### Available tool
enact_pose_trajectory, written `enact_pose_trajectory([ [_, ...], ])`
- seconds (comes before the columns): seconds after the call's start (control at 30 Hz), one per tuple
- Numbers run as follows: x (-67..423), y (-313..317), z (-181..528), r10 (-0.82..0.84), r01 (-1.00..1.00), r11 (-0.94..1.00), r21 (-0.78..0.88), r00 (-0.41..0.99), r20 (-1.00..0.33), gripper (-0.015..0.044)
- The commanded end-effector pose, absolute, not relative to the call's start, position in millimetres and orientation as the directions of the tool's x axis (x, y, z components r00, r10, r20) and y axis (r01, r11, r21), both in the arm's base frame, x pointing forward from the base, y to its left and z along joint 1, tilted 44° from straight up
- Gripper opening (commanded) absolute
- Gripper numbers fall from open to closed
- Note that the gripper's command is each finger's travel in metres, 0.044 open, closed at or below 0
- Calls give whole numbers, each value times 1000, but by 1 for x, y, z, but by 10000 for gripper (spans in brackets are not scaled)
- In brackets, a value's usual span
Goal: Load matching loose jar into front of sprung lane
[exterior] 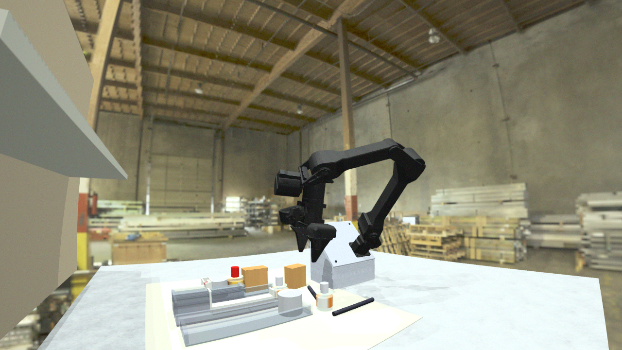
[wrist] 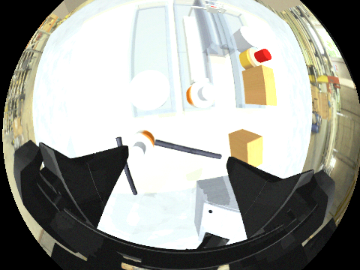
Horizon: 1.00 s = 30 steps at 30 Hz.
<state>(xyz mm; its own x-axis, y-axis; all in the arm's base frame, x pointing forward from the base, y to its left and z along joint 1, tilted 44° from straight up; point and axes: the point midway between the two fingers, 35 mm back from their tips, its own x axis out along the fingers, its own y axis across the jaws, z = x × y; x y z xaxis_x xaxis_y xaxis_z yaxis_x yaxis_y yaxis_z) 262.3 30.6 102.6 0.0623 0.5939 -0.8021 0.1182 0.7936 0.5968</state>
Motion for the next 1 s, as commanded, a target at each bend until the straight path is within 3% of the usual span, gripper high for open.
enact_pose_trajectory([
  [0.0,238,73,120,683,-83,727,681,-5,-730,440],
  [0.97,243,119,81,689,-94,721,687,-8,-725,440],
])
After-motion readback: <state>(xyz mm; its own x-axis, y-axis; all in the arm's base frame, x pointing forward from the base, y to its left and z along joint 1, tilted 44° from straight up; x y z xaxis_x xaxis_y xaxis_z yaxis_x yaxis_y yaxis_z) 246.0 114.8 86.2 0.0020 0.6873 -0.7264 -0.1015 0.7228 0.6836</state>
